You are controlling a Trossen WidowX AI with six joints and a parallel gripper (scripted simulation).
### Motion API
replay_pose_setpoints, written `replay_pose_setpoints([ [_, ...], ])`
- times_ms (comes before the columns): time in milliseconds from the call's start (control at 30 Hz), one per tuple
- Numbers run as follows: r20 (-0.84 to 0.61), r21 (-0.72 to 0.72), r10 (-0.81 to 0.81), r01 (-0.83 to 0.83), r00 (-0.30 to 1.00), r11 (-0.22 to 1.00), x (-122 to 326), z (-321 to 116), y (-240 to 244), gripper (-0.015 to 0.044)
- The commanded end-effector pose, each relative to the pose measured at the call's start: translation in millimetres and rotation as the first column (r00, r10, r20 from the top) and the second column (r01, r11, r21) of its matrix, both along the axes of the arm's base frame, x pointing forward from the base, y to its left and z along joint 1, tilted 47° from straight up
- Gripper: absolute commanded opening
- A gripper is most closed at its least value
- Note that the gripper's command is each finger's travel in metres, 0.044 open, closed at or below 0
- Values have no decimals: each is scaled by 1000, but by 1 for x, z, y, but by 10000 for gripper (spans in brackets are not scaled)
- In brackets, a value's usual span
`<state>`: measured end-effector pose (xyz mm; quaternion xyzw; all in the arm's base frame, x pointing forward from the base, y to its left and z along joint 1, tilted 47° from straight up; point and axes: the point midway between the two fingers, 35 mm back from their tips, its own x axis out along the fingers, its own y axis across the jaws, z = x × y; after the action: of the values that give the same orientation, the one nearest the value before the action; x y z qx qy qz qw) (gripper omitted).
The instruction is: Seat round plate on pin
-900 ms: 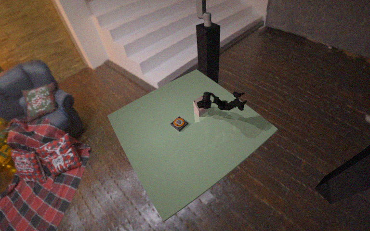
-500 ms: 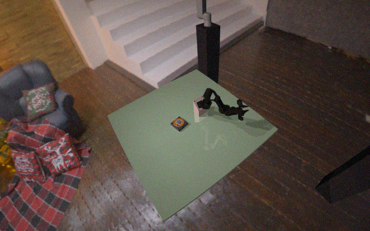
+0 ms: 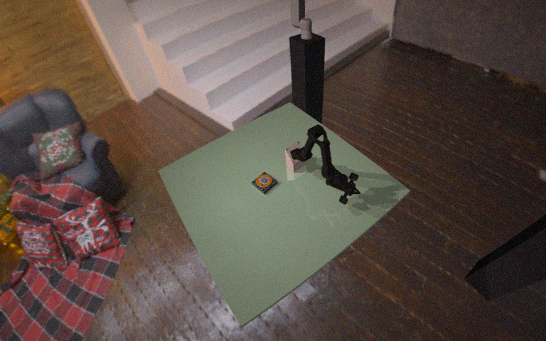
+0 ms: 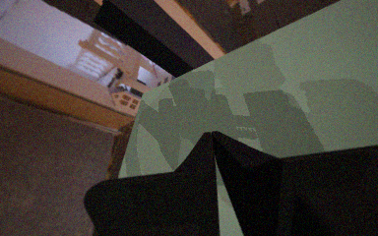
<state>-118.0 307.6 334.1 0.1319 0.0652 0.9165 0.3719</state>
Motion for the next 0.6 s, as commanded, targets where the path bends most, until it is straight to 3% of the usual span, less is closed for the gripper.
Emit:
replay_pose_setpoints([
  [0, 44, -37, -158, 160, 986, 986, 49, -1, 26, 0],
  [133, 97, -59, -356, 363, 929, 930, 119, 6, 42, 0],
  [200, 116, -30, -384, 390, 916, 920, 127, 8, 40, 0],
  [433, 208, -101, -600, 627, 773, 773, 230, -7, 37, 0],
  [567, 210, -255, -693, 723, 690, 642, 290, -35, 23, 0],
])
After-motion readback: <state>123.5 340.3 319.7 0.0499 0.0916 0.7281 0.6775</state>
